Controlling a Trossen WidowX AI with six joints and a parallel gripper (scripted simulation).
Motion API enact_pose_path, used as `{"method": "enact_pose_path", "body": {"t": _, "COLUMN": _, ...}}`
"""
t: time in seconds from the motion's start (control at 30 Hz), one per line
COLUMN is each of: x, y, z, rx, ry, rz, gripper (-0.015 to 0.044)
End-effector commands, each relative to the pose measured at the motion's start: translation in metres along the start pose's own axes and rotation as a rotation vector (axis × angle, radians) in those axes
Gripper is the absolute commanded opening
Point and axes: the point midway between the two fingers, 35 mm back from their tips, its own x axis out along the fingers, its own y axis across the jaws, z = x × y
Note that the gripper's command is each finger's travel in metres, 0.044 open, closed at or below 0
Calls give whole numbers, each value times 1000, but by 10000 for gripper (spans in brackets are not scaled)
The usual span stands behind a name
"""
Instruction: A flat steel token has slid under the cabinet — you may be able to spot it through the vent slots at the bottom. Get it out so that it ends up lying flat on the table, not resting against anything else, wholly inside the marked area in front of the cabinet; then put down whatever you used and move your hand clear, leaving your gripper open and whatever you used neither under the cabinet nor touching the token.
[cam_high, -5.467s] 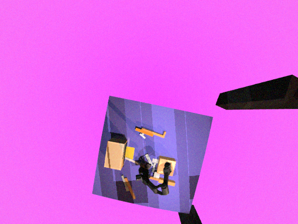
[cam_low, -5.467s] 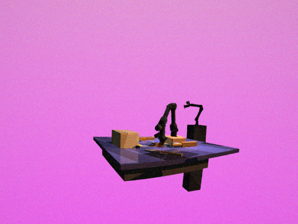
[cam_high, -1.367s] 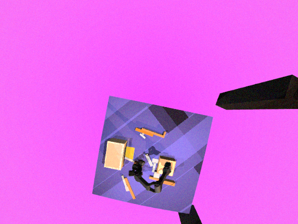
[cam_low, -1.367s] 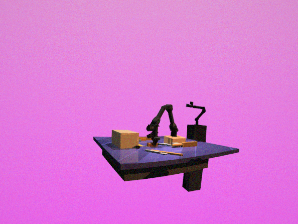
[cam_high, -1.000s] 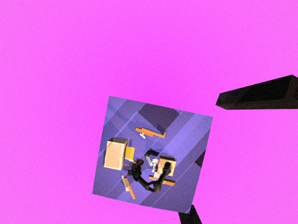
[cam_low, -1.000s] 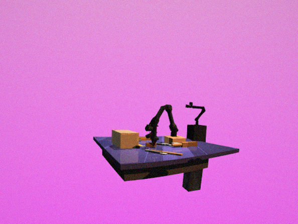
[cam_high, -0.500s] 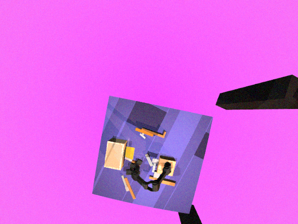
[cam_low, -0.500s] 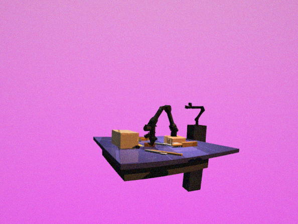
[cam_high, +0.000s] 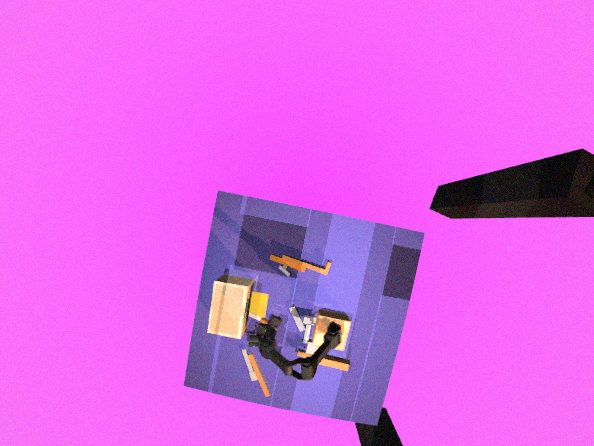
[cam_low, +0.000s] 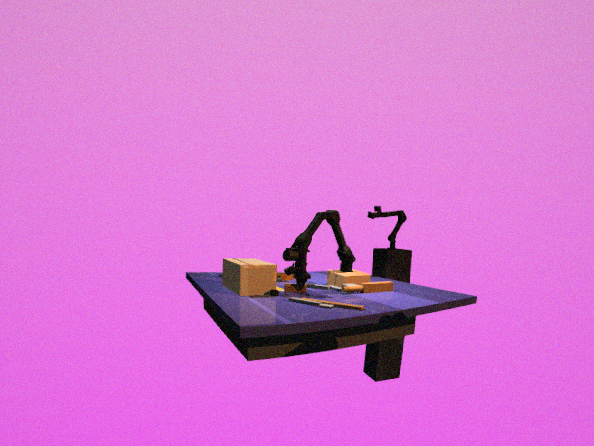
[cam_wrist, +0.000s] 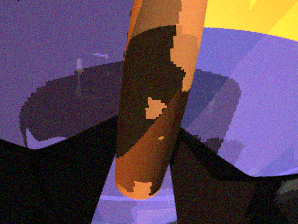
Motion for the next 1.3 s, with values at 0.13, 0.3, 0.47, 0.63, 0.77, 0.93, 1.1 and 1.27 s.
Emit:
{"method": "enact_pose_path", "body": {"t": 0.13, "x": 0, "y": 1, "z": 10, "rx": -3, "ry": -2, "rz": 2, "gripper": 0}}
{"method": "enact_pose_path", "body": {"t": 0.3, "x": -1, "y": 1, "z": 15, "rx": -3, "ry": -2, "rz": 2, "gripper": 0}}
{"method": "enact_pose_path", "body": {"t": 0.47, "x": -1, "y": 1, "z": 20, "rx": -3, "ry": -3, "rz": 2, "gripper": 0}}
{"method": "enact_pose_path", "body": {"t": 0.63, "x": -1, "y": 2, "z": 24, "rx": -3, "ry": -3, "rz": 2, "gripper": 0}}
{"method": "enact_pose_path", "body": {"t": 0.77, "x": -1, "y": 2, "z": 28, "rx": -3, "ry": -3, "rz": 2, "gripper": 0}}
{"method": "enact_pose_path", "body": {"t": 0.93, "x": -1, "y": 2, "z": 33, "rx": -3, "ry": -4, "rz": 2, "gripper": 0}}
{"method": "enact_pose_path", "body": {"t": 1.1, "x": -1, "y": 2, "z": 38, "rx": -3, "ry": -4, "rz": 2, "gripper": 0}}
{"method": "enact_pose_path", "body": {"t": 1.27, "x": -1, "y": 2, "z": 43, "rx": -3, "ry": -4, "rz": 2, "gripper": 0}}
